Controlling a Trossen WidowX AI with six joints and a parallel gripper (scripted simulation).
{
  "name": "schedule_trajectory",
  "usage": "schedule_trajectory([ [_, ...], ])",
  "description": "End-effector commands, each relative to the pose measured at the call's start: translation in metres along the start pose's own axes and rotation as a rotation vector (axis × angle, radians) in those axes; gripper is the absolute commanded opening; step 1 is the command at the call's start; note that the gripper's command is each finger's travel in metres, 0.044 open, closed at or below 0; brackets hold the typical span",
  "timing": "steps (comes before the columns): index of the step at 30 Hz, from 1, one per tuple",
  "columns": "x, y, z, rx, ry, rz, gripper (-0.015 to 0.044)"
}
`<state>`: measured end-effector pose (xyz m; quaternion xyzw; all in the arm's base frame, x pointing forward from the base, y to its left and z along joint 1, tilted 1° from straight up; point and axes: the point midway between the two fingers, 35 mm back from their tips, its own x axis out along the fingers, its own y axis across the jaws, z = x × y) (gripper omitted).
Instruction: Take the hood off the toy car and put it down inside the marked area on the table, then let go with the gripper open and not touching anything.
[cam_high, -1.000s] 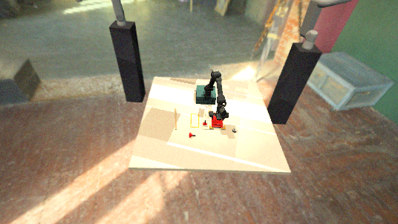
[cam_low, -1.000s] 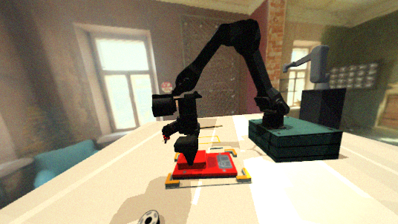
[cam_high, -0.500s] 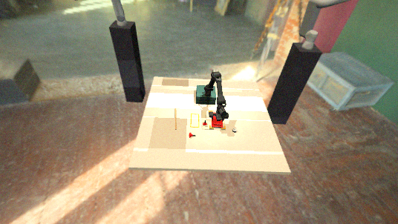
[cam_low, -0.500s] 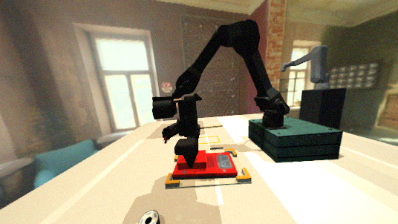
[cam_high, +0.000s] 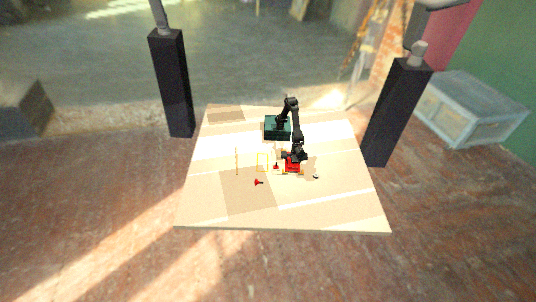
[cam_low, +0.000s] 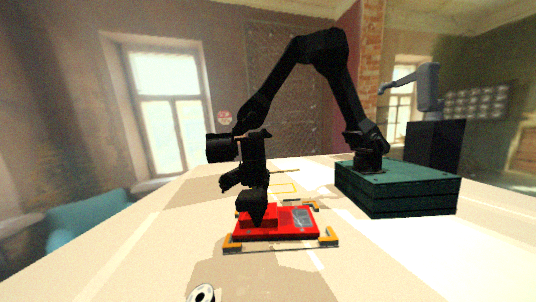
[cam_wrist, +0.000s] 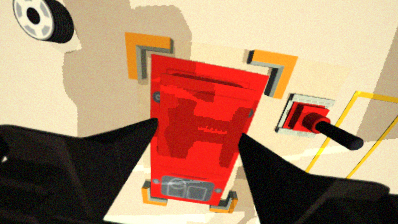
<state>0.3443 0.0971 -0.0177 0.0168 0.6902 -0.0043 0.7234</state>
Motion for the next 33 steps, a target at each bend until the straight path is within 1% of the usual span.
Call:
schedule_trajectory([
  [1, 0.0, 0.0, 0.0, 0.0, 0.0, 0.0, 0.0328],
  [9, 0.0, 0.0, 0.0, 0.0, 0.0, 0.0, 0.0275],
  [19, -0.005, 0.0, 0.0, 0.0, 0.0, 0.0, 0.0012],
  [20, -0.006, 0.0, 0.0, 0.0, 0.0, 0.0, 0.0],
  [33, -0.014, 0.0, 0.0, 0.0, 0.0, 0.0, 0.0],
])
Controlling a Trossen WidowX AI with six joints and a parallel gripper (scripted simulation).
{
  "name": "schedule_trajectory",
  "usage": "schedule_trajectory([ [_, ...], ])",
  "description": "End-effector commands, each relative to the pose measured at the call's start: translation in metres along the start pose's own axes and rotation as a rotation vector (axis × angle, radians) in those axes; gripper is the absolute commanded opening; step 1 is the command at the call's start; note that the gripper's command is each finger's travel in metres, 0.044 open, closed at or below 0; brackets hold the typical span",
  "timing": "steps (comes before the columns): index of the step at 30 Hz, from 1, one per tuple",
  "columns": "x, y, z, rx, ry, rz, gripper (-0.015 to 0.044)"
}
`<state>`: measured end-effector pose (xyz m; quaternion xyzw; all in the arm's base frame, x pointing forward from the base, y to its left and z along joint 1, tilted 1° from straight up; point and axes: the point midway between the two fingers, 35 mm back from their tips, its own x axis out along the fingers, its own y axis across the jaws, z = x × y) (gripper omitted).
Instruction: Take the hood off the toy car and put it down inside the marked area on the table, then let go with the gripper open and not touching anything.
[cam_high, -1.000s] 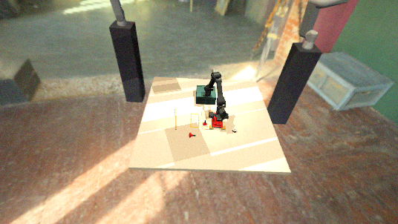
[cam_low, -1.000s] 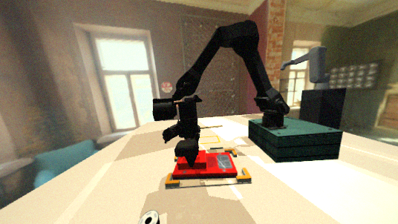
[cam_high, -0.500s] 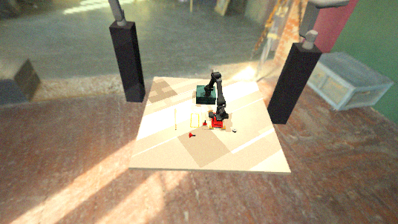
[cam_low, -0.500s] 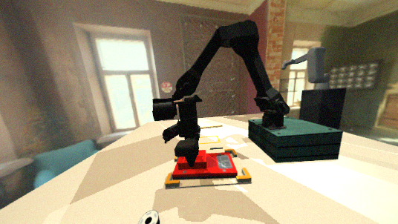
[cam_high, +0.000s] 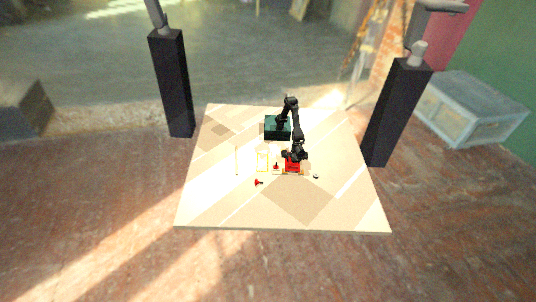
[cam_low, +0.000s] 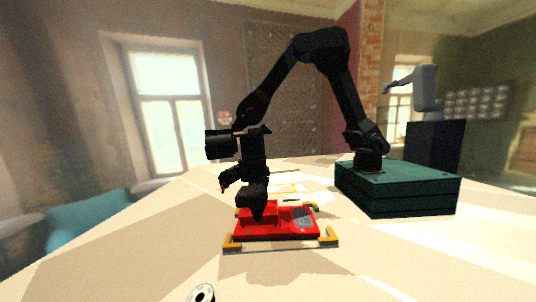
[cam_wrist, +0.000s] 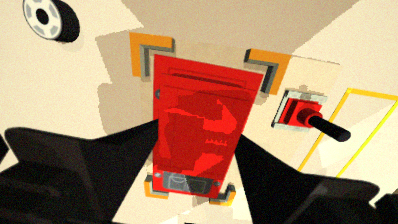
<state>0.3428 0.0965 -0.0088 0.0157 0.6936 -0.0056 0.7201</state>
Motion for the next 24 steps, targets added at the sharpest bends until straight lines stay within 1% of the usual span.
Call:
schedule_trajectory([
  [1, -0.006, 0.001, 0.001, 0.0, -0.009, 0.003, 0.0],
  [24, -0.021, 0.0, 0.001, 0.0, -0.008, 0.003, 0.0],
])
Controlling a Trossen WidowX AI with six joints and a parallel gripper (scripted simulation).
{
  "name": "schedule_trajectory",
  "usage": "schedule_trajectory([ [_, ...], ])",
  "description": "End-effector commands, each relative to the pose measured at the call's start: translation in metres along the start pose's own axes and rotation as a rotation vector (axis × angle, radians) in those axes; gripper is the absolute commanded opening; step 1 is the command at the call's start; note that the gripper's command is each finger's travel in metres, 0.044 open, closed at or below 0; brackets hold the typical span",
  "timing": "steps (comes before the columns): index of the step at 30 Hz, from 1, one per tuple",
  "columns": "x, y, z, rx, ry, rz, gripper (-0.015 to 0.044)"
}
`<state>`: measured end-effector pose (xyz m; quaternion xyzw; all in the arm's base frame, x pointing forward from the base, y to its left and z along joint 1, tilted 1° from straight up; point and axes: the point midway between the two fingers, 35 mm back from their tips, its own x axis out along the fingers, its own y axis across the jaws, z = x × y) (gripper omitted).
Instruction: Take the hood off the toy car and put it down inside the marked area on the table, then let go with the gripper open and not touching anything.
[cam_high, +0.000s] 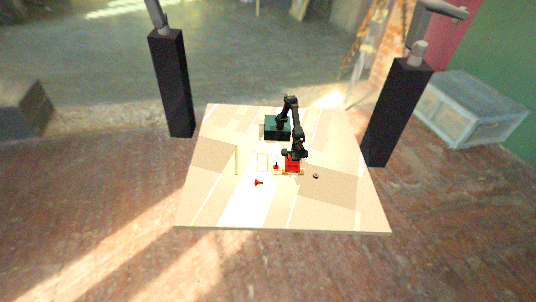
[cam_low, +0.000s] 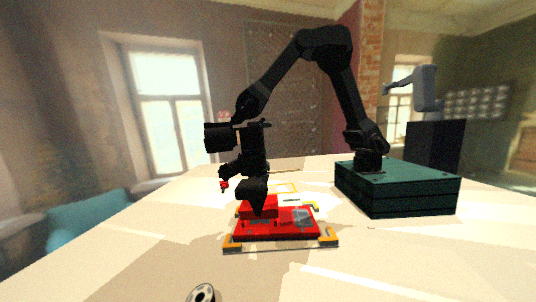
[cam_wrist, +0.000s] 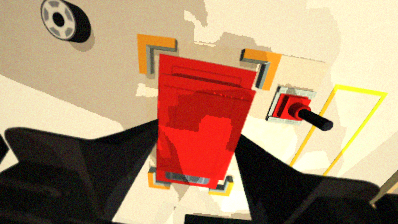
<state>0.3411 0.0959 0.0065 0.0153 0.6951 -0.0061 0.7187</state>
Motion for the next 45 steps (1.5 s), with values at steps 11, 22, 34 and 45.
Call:
schedule_trajectory([
  [11, -0.049, 0.001, 0.002, 0.0, -0.012, 0.004, 0.0],
  [22, -0.04, -0.035, 0.002, 0.029, 0.012, 0.006, 0.0],
  [34, -0.041, -0.085, 0.003, 0.04, 0.015, 0.008, 0.0],
  [45, -0.044, -0.131, 0.0, 0.03, 0.005, 0.002, 0.0],
])
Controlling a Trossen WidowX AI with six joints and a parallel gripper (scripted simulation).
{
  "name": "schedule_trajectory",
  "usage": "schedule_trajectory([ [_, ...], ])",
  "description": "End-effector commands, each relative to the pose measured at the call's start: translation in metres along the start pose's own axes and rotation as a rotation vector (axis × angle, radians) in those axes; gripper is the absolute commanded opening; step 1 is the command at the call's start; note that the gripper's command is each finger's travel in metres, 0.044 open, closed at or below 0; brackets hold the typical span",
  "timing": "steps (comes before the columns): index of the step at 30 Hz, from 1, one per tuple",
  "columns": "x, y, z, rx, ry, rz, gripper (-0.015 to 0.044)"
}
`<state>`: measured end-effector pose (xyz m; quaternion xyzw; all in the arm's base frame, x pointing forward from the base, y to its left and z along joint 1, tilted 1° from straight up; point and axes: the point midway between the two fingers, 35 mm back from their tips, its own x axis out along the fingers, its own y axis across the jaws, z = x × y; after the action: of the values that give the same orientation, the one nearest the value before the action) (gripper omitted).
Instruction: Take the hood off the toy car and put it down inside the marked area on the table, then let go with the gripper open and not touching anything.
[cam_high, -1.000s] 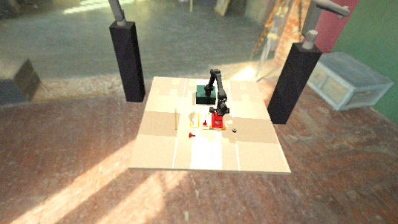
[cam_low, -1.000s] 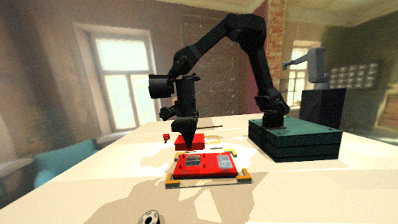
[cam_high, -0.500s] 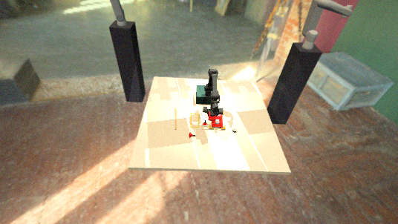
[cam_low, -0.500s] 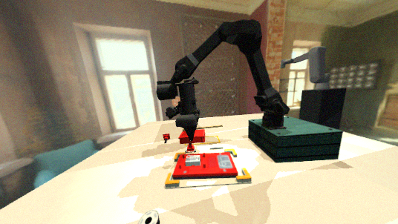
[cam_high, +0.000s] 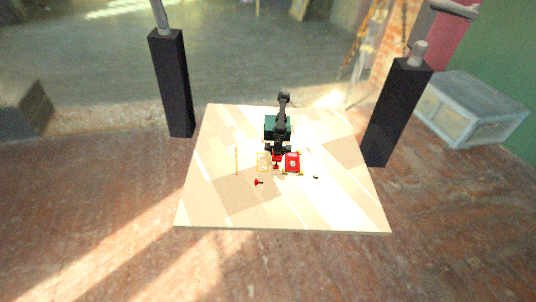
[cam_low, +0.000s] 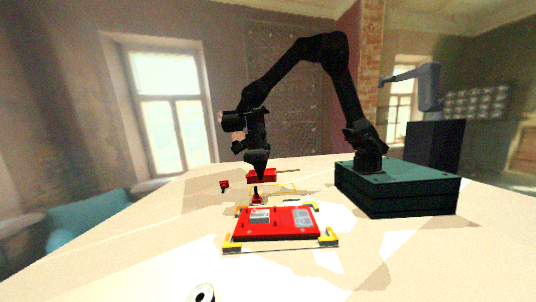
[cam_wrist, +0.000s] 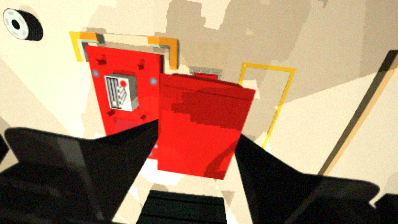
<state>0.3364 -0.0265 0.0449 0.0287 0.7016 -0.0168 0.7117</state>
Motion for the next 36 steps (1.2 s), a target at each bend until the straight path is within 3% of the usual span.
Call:
schedule_trajectory([
  [1, -0.004, -0.013, 0.0, -0.005, -0.015, -0.001, 0.0],
  [23, -0.01, -0.101, -0.022, -0.033, -0.029, -0.02, 0.0],
  [36, -0.004, -0.104, -0.023, -0.034, -0.029, -0.02, 0.0],
])
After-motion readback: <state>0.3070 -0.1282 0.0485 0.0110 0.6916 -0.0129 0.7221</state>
